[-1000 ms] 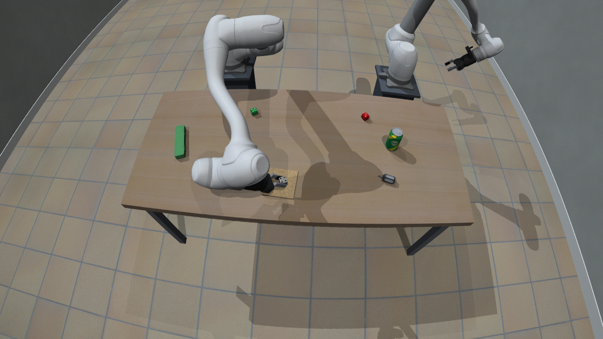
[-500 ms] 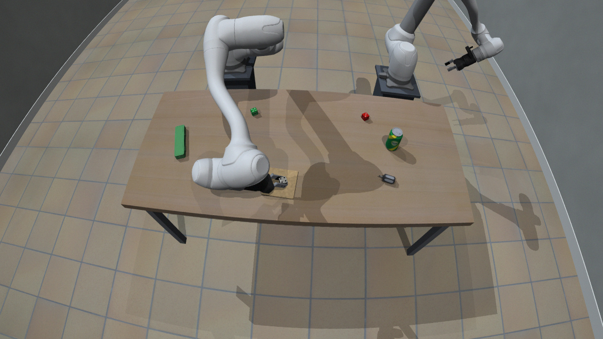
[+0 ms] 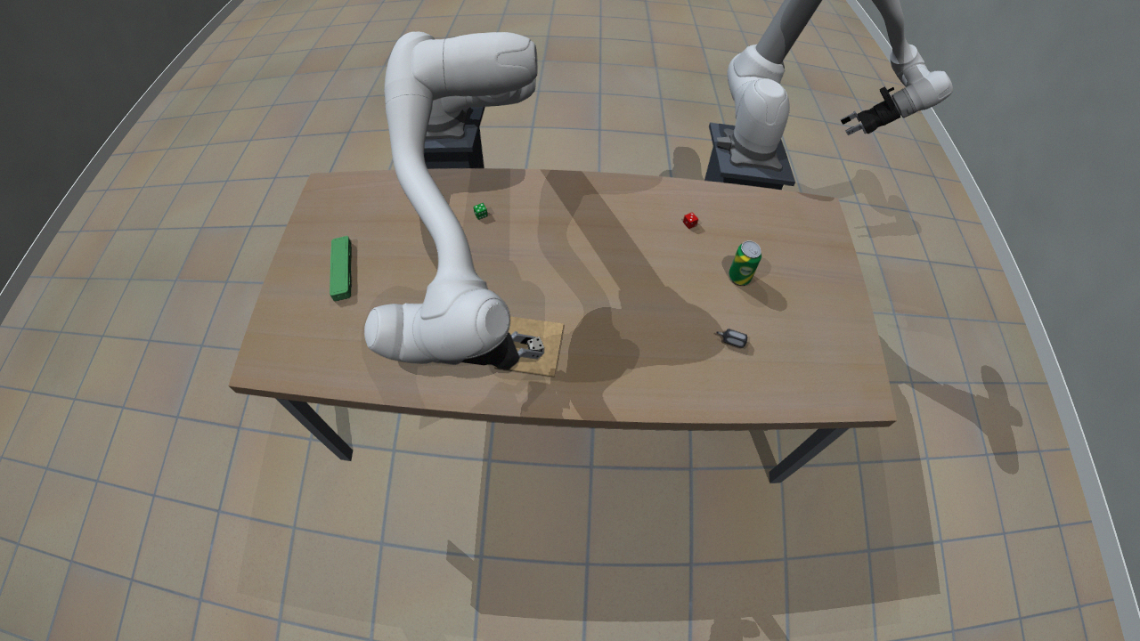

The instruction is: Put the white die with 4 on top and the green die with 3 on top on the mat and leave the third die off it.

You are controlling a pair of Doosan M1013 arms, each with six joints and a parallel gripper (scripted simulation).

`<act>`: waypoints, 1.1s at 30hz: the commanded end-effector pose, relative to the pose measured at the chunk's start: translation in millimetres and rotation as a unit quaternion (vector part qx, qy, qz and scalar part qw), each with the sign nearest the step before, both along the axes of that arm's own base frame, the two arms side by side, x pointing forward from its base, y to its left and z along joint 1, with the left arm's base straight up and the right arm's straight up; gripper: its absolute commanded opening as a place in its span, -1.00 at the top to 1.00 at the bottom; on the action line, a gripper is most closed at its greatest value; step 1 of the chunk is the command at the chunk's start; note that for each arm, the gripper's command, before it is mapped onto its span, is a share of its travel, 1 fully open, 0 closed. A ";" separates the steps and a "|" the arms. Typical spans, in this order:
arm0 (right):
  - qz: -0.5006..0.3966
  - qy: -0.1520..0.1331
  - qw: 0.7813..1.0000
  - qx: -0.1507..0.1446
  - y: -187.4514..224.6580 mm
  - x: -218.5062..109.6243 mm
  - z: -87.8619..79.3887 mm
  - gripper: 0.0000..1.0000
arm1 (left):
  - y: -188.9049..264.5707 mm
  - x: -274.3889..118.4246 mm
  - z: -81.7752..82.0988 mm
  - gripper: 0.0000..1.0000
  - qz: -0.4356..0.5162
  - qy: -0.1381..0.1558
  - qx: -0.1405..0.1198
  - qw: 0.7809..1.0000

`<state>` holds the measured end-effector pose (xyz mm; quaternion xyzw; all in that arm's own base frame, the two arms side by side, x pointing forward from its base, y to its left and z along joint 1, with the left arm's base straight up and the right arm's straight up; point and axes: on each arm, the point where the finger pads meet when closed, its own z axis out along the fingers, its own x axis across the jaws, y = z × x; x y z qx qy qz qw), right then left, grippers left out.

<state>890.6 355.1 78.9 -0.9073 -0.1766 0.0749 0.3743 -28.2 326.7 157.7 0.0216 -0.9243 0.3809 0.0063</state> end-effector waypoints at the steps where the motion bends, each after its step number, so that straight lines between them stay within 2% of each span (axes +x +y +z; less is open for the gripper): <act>1: 0.000 -0.001 1.000 0.002 -0.9 0.2 -7.6 -0.14 | -3.5 -4.2 1.1 -1.00 0.000 0.005 -0.002 1.000; 21: 0.000 -0.001 1.000 0.002 -0.9 0.2 -36.9 -0.14 | -3.5 -4.2 1.1 -1.00 0.000 0.005 -0.002 1.000; 33: 0.000 -0.001 1.000 0.002 -0.9 0.2 -44.6 -0.14 | -3.5 -4.2 1.1 -1.00 0.000 0.005 -0.002 1.000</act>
